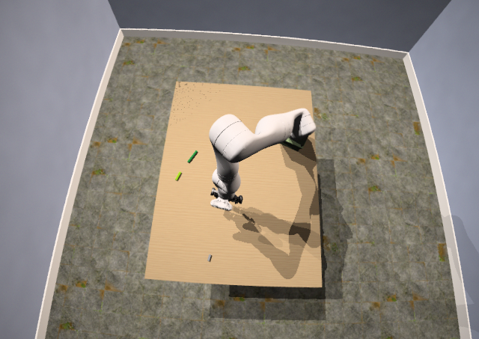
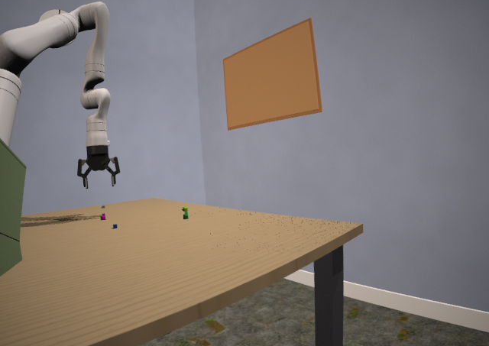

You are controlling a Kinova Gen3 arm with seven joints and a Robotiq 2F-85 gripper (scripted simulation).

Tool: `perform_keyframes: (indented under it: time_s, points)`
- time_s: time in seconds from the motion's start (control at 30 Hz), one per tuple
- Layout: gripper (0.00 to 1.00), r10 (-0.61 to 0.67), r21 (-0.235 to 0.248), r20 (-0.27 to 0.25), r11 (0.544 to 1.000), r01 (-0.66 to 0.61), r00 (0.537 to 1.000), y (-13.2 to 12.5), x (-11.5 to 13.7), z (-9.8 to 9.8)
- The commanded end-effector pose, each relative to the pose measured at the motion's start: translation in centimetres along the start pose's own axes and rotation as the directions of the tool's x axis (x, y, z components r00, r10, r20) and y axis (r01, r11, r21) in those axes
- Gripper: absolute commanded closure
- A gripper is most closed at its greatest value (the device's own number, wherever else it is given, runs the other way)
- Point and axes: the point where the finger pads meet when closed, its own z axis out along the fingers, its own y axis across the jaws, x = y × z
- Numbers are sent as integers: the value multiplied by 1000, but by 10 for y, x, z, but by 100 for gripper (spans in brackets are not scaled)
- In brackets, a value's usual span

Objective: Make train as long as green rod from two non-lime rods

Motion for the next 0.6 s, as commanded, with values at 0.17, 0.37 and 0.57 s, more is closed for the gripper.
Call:
perform_keyframes:
  time_s: [0.17, 0.37, 0.57]
  points:
    - [0, 2, -5, -4, 1000, -2, 1000, 2, 1, -15]
    - [0, 2, -5, -4, 1000, -2, 1000, 2, 1, -26]
    - [0, 2, -5, -4, 1000, -2, 1000, 2, 1, -45]
